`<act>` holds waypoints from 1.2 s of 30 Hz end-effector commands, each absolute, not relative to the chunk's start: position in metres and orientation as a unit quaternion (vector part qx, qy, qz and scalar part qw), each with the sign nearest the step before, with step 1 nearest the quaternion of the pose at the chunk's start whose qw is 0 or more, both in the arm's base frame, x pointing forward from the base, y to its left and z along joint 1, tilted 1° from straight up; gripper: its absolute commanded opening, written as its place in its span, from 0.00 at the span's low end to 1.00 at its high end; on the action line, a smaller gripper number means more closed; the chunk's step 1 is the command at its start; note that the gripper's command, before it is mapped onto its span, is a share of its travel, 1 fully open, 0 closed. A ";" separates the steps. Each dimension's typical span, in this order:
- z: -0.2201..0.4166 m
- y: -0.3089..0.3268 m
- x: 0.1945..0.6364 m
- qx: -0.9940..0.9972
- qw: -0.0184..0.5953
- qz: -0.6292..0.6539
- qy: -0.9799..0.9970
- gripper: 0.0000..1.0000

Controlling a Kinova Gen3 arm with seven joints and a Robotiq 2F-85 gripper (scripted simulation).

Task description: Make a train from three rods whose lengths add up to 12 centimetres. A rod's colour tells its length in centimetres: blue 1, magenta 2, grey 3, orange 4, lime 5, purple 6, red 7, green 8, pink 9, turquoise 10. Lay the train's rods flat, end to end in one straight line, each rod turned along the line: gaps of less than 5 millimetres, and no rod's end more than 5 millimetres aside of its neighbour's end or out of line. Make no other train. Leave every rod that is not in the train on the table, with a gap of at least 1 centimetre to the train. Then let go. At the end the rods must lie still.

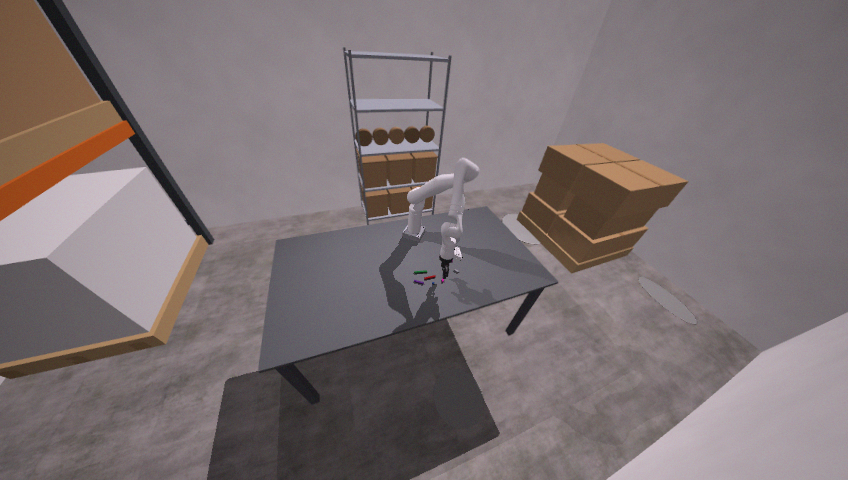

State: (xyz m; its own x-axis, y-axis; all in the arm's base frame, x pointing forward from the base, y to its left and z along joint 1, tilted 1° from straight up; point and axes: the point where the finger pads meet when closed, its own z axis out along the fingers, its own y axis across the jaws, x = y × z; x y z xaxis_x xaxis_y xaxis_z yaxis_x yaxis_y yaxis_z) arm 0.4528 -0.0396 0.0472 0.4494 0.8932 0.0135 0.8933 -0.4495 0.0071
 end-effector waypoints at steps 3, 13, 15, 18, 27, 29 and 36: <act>0.048 -0.036 0.453 -0.871 0.001 -0.010 -0.492 1.00; 0.049 -0.036 0.455 -0.882 0.000 -0.012 -0.472 1.00; 0.049 -0.036 0.455 -0.882 0.000 -0.013 -0.471 1.00; 0.049 -0.036 0.455 -0.883 0.000 -0.013 -0.470 1.00; 0.049 -0.036 0.455 -0.883 0.000 -0.013 -0.470 0.35; 0.049 -0.036 0.455 -0.883 0.000 -0.013 -0.470 0.35; 0.049 -0.036 0.455 -0.883 0.000 -0.013 -0.470 0.35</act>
